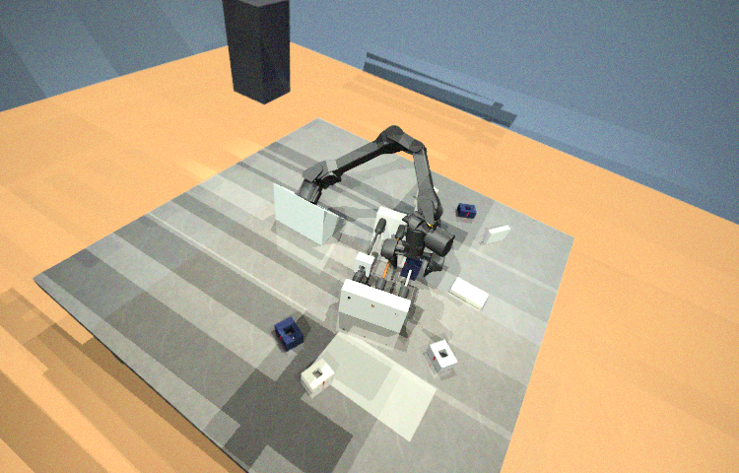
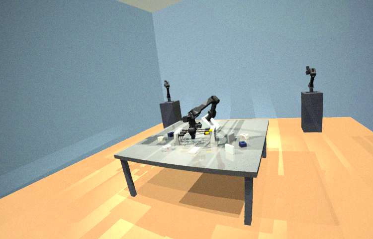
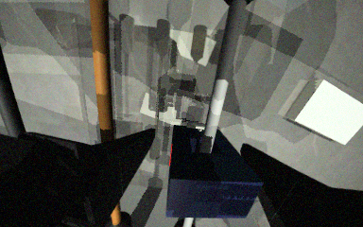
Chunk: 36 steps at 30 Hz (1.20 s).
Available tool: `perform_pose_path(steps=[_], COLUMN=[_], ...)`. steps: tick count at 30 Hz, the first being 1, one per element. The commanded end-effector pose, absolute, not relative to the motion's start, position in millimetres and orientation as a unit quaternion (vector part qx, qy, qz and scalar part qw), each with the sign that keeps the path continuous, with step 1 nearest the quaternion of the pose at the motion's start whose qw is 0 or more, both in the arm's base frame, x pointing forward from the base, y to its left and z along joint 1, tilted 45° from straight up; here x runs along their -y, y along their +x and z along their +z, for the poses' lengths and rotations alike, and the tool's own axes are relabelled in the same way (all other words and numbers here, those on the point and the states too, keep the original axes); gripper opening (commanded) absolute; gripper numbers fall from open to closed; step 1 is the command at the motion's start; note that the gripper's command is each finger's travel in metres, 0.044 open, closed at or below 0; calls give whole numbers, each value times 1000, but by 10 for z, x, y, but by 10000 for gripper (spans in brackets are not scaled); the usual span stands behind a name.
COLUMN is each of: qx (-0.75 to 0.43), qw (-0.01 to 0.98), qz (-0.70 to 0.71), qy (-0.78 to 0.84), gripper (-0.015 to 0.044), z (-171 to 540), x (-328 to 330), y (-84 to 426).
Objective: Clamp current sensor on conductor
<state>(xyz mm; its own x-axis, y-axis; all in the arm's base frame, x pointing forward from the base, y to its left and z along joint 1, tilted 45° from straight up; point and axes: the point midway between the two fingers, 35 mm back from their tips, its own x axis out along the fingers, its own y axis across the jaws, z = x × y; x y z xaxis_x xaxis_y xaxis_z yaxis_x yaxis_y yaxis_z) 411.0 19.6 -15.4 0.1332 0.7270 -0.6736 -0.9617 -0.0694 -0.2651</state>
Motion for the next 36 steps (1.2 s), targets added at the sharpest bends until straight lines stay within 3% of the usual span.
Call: perform_pose_path(steps=[1, 10, 36], qx=[-168, -188, -188], qw=[657, 627, 627], qz=[640, 668, 668], qy=[-361, -354, -354], gripper=[440, 440, 440], z=[-73, 544, 558], x=[-68, 613, 626], y=[4152, 4124, 4120])
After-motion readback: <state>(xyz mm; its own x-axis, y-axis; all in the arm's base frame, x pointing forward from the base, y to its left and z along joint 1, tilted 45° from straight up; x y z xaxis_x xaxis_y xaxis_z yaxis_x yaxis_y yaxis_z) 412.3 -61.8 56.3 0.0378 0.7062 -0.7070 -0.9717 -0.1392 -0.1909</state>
